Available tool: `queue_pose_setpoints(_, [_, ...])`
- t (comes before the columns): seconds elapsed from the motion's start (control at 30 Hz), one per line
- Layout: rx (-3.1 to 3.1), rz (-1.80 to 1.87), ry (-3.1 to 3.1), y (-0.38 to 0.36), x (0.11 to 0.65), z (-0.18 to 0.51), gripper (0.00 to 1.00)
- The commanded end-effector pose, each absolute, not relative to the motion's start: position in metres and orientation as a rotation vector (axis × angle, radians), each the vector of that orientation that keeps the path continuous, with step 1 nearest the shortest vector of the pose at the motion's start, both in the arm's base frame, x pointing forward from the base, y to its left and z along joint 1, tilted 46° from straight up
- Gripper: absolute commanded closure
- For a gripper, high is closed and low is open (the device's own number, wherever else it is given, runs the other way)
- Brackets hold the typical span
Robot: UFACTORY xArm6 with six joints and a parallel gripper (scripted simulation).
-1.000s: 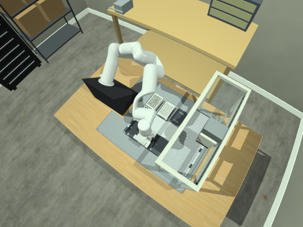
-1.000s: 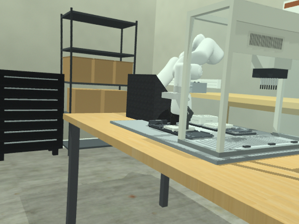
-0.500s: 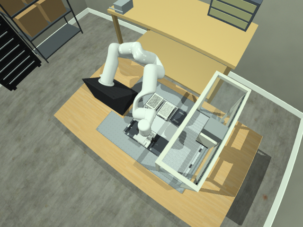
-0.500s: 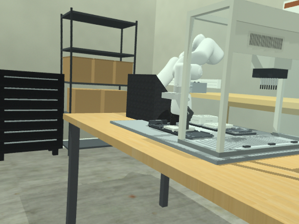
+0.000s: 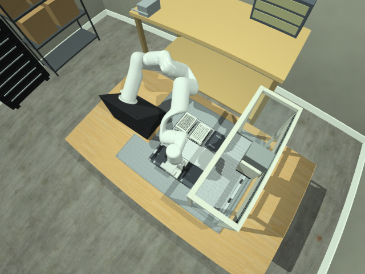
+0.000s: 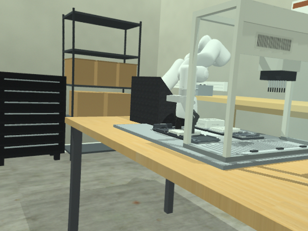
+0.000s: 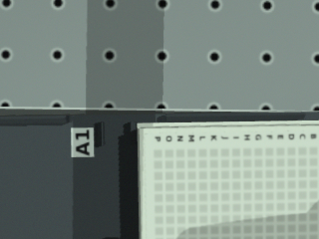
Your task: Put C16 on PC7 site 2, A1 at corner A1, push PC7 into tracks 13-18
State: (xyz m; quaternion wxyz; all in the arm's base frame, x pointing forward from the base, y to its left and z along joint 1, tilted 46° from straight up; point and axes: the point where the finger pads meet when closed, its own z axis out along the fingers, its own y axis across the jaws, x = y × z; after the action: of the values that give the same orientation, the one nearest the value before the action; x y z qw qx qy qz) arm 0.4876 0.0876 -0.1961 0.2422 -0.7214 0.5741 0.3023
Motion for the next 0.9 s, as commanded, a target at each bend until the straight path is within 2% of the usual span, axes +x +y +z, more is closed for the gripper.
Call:
queue_pose_setpoints(0.0, [-1.971, 0.821, 1.57, 0.086, 0.49, -0.195, 0.0])
queue_pose_setpoints(0.87, [-1.972, 0.821, 1.57, 0.062, 0.495, -0.17, 0.0])
